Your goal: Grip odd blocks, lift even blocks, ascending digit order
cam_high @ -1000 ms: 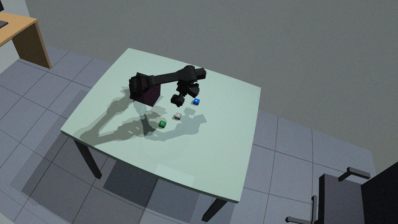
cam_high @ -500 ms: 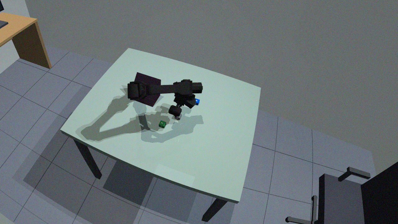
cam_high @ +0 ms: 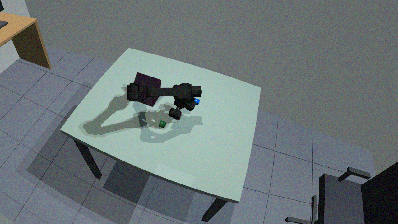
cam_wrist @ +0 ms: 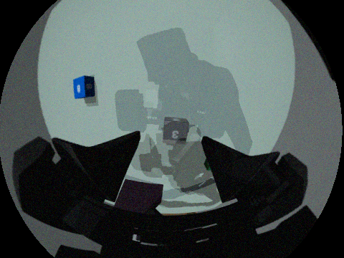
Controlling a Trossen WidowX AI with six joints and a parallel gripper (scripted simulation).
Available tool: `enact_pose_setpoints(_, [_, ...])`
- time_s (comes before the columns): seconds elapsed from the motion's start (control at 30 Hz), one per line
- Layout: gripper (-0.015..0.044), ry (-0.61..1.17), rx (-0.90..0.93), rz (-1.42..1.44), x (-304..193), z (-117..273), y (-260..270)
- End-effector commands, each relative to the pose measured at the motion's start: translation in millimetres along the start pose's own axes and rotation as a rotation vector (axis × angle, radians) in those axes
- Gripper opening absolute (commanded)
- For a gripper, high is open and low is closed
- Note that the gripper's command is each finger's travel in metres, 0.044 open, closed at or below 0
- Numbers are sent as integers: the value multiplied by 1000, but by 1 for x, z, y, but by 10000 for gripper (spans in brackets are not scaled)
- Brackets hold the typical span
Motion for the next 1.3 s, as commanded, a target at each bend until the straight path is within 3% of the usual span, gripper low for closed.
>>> enact_pose_setpoints(0.0, [400,-1,-5,10,-1,-7,0])
enact_pose_setpoints(0.27, [400,-1,-7,9,-2,-17,0])
enact_pose_setpoints(0.63, [120,-1,-7,9,-2,-17,0])
enact_pose_setpoints(1.27, [120,-1,-7,9,-2,-17,0])
Point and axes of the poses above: the point midway between the two fingers, 35 mm back from their tips, its own z axis back along the fingers, its own y axis across the jaws, x = y × z, the point moved 7 cm from there along z, back along the fingers, and after that the axes turned 1 degree about z, right-handed, at the moved point
